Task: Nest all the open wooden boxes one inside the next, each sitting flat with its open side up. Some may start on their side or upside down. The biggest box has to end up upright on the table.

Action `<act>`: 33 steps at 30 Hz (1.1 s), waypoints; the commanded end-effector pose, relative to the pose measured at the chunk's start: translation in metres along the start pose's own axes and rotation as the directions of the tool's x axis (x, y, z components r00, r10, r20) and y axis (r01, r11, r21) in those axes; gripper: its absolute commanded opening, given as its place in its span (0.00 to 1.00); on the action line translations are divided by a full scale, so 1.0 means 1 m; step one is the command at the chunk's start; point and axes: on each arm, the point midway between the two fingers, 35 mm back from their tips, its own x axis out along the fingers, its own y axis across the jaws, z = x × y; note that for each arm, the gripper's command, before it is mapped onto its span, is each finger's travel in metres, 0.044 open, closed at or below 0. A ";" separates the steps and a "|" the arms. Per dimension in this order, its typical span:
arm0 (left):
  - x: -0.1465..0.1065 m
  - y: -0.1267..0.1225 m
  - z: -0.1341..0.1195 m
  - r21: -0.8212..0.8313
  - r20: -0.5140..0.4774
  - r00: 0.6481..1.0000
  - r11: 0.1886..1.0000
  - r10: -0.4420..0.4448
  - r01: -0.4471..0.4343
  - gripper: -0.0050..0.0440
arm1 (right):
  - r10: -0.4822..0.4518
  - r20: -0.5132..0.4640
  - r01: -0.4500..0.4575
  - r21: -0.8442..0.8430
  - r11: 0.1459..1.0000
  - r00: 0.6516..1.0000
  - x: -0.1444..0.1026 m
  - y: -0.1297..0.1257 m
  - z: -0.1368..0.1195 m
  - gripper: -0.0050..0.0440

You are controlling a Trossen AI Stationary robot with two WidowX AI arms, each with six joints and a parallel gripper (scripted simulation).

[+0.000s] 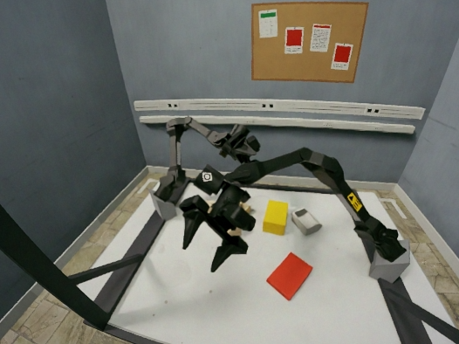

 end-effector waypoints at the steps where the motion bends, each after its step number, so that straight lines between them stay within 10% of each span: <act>1: -0.002 -0.003 0.005 0.007 0.011 1.000 1.000 -0.004 0.004 0.92 | -0.022 -0.008 0.022 -0.018 1.000 1.000 -0.009 -0.010 0.003 0.92; 18: -0.002 -0.001 0.006 0.013 0.014 1.000 1.000 0.002 -0.003 0.92 | -0.014 -0.010 0.014 -0.003 1.000 1.000 -0.008 -0.008 0.004 0.92; 33: -0.051 0.071 0.026 0.204 0.053 0.928 0.906 0.368 -0.371 0.92 | 0.366 -0.119 -0.203 0.658 0.726 0.923 -0.026 0.077 0.050 0.92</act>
